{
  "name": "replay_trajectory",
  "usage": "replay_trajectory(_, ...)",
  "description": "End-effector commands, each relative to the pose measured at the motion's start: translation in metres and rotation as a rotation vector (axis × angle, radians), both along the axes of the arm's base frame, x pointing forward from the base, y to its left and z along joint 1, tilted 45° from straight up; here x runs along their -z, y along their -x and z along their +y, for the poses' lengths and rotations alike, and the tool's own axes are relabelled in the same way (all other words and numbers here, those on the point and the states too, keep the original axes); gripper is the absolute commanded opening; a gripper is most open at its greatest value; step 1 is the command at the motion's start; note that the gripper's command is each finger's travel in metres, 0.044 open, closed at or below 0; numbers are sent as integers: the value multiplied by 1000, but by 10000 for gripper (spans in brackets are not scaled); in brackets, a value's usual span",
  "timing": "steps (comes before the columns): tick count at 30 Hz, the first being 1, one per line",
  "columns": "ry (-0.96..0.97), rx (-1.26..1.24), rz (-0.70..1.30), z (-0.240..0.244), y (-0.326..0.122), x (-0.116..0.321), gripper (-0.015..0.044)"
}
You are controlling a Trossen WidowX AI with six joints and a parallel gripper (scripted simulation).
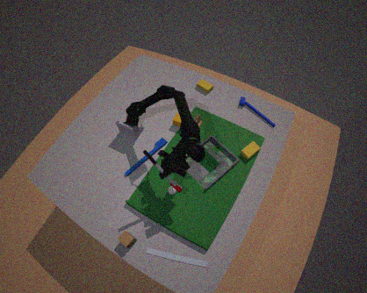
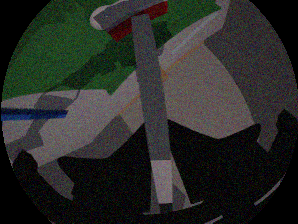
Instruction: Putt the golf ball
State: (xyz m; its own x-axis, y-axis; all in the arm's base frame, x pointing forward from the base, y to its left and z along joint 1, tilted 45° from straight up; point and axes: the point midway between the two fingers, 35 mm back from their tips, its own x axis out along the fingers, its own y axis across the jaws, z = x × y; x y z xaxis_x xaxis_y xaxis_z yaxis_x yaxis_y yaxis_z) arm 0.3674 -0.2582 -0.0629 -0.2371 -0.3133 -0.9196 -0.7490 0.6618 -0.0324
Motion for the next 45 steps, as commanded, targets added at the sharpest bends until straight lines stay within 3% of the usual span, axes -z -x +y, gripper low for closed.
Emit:
replay_trajectory(1,83,16,48,-26,8,15,0)
replay_trajectory(14,143,24,96,-42,16,30,0)
replay_trajectory(23,141,24,96,-15,14,58,0)
replay_trajectory(45,140,24,95,5,13,77,0)
